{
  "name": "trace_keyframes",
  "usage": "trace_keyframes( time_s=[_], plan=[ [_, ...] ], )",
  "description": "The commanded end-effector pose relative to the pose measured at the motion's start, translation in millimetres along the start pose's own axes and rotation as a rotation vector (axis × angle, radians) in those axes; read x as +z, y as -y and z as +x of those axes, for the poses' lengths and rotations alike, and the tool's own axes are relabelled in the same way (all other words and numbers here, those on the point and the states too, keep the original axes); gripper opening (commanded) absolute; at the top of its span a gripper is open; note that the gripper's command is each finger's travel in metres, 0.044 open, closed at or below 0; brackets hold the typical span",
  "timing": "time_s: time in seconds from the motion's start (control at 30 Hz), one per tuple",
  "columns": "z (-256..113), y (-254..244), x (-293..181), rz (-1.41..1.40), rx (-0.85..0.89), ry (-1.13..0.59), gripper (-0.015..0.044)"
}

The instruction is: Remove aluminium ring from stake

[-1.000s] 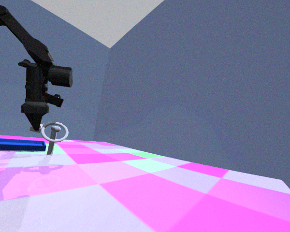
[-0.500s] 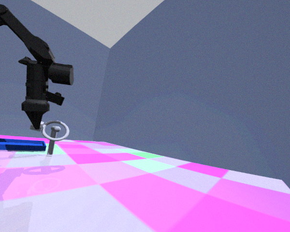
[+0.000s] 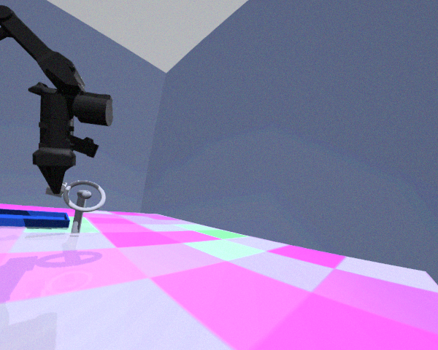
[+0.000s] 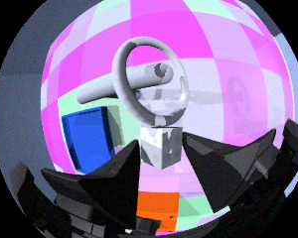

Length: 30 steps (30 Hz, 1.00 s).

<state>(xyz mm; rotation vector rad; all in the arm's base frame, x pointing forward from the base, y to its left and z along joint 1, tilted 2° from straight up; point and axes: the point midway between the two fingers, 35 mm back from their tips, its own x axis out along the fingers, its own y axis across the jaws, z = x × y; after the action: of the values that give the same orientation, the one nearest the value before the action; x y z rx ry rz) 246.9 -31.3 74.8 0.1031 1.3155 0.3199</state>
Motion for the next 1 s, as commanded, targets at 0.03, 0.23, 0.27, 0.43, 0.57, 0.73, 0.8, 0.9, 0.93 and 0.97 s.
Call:
trace_keyframes(
  time_s=[0.03,0.23,0.27,0.43,0.57,0.73,0.8,0.9,0.93,0.97],
  plan=[
    [-2,4,2,-0.007,0.003,0.005,0.0],
    [-3,8,2,-0.007,0.003,0.005,0.0],
    [-4,9,2,-0.007,0.003,0.005,0.0],
    [-4,12,2,-0.007,0.002,0.005,0.0],
    [-5,14,2,-0.007,0.002,0.005,0.0],
    [-6,18,3,-0.007,0.002,0.005,0.0],
    [-6,19,3,-0.007,0.002,0.005,0.0],
    [-7,21,3,-0.007,0.001,0.005,0.0],
    [-7,21,3,-0.007,0.001,0.005,0.0],
    [-7,22,3,-0.007,0.001,0.005,0.0]
  ],
)
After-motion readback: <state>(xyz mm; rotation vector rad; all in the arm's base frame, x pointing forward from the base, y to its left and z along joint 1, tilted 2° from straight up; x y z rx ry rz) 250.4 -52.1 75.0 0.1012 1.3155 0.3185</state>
